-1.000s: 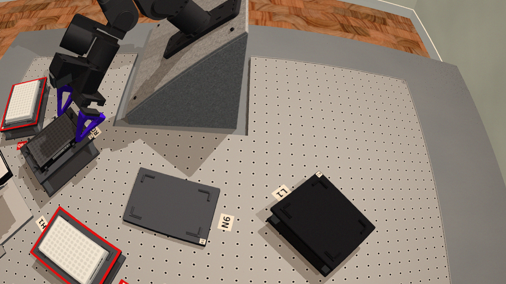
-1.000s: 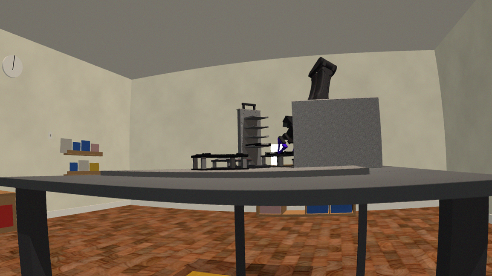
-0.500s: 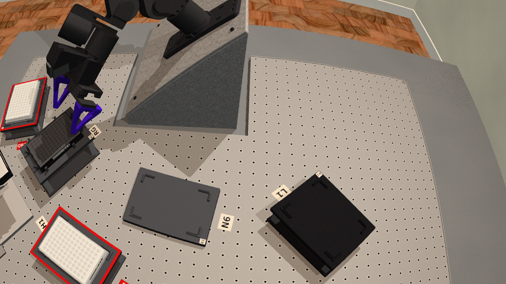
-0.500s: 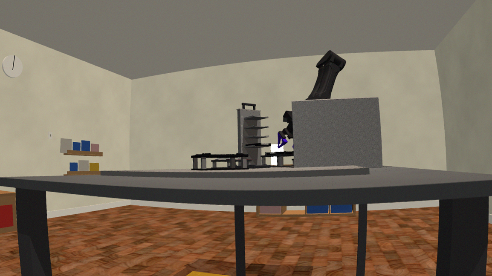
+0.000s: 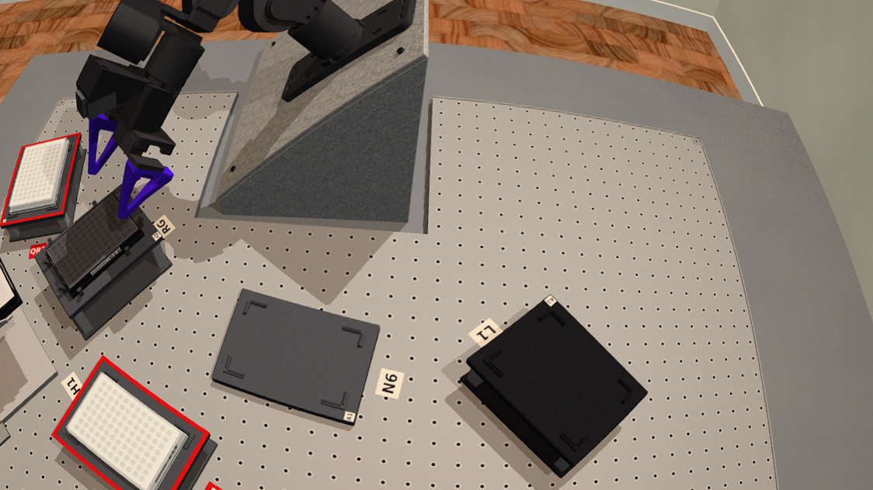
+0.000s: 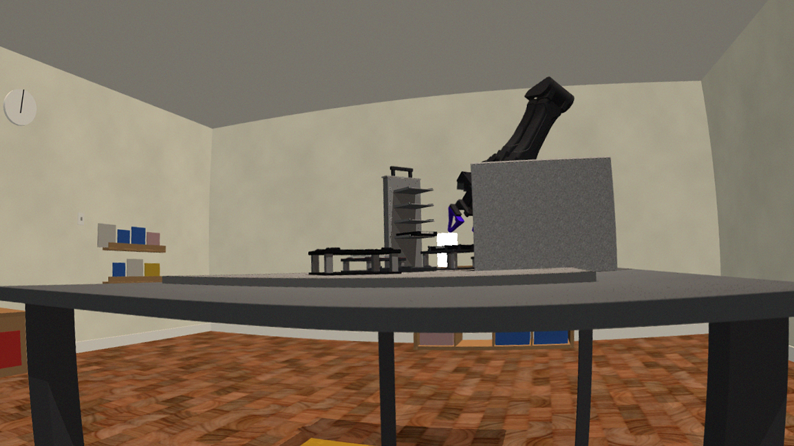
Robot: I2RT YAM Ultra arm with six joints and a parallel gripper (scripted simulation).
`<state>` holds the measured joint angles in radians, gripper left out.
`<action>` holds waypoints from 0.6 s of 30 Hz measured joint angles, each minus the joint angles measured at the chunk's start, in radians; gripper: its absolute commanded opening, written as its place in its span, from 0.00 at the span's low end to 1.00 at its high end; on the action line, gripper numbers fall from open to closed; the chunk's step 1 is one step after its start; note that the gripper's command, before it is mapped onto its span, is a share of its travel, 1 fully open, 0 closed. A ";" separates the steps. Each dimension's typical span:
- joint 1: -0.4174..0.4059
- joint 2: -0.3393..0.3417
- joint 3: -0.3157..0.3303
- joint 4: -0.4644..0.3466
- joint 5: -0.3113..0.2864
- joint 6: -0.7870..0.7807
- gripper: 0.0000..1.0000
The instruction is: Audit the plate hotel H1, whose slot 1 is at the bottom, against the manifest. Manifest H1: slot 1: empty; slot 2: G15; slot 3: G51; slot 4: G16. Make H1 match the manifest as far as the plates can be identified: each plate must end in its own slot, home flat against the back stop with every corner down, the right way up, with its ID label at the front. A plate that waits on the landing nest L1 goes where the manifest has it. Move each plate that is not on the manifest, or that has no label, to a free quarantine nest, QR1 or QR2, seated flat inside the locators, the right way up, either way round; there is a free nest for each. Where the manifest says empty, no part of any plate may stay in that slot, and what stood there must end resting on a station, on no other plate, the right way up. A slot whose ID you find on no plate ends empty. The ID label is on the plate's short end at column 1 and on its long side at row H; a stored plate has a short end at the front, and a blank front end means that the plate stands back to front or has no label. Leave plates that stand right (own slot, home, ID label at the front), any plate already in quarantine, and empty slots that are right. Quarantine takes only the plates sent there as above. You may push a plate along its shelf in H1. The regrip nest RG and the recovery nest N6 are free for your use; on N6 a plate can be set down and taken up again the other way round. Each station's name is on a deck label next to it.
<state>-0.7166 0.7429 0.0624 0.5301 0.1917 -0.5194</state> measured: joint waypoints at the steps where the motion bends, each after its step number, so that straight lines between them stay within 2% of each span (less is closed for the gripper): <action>1: 0.005 -0.013 0.001 -0.018 0.005 0.001 1.00; 13: 0.088 -0.188 0.039 -0.227 0.080 0.016 1.00; 18: 0.111 -0.223 0.049 -0.289 0.107 0.022 1.00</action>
<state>-0.6052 0.5201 0.1116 0.2409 0.2989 -0.4976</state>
